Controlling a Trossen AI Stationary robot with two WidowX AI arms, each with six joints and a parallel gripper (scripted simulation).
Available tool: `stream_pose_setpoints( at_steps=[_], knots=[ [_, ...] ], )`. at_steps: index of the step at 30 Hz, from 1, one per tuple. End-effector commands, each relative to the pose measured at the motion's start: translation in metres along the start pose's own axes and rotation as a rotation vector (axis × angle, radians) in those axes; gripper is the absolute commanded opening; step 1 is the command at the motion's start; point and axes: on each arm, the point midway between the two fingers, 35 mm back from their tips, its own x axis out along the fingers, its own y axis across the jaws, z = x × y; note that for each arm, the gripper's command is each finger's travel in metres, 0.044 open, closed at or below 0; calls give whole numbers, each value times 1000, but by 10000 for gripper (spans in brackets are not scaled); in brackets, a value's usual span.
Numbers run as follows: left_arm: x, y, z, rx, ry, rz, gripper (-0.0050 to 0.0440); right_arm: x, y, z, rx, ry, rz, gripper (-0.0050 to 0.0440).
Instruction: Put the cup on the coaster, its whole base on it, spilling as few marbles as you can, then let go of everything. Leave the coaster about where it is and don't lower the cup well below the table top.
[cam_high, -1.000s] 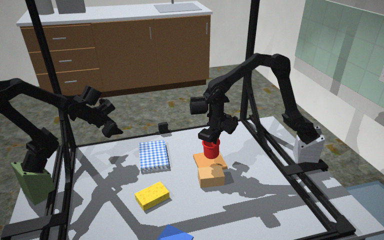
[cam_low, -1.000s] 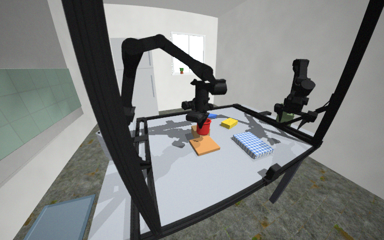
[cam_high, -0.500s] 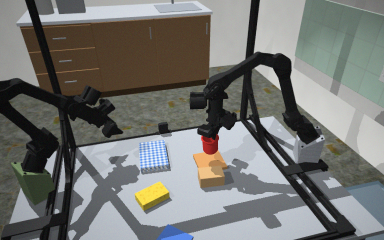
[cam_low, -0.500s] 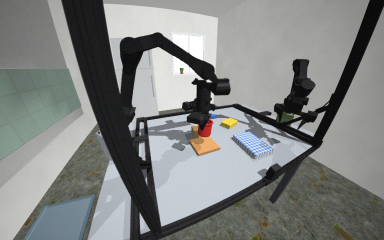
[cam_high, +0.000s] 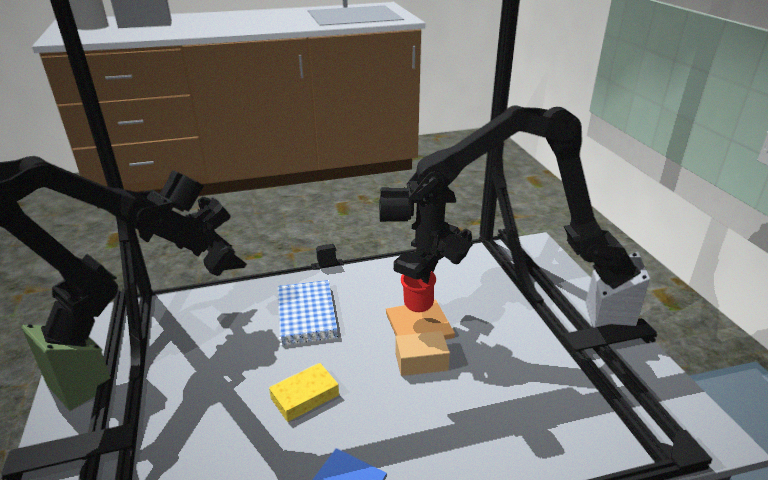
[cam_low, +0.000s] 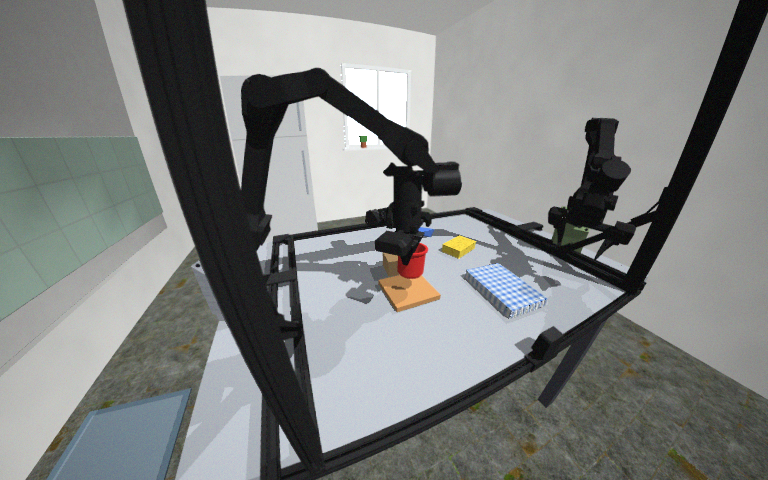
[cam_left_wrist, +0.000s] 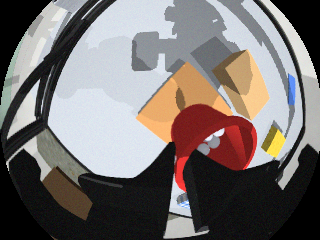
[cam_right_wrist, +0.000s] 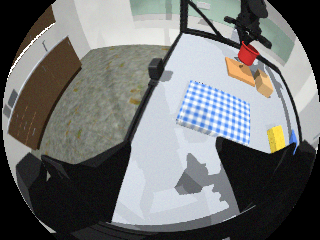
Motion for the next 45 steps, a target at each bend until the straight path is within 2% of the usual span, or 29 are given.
stream_pose_setpoints(
  at_steps=[1, 33, 44, 45],
  knots=[
    [8, 0, 2, -3, -14, 5, 0, 0, -1, -1, -3, 2, -3, 400],
    [58, 4, 1, -3, -15, 5, 0, 0, -1, -1, -3, 2, -3, 400],
    [60, 4, 2, -3, -15, 5, 0, 0, -1, -1, -3, 2, -3, 400],
    [47, 1, -4, 1, 14, -15, 0, 0, -1, -1, -3, 2, -3, 400]
  ],
)
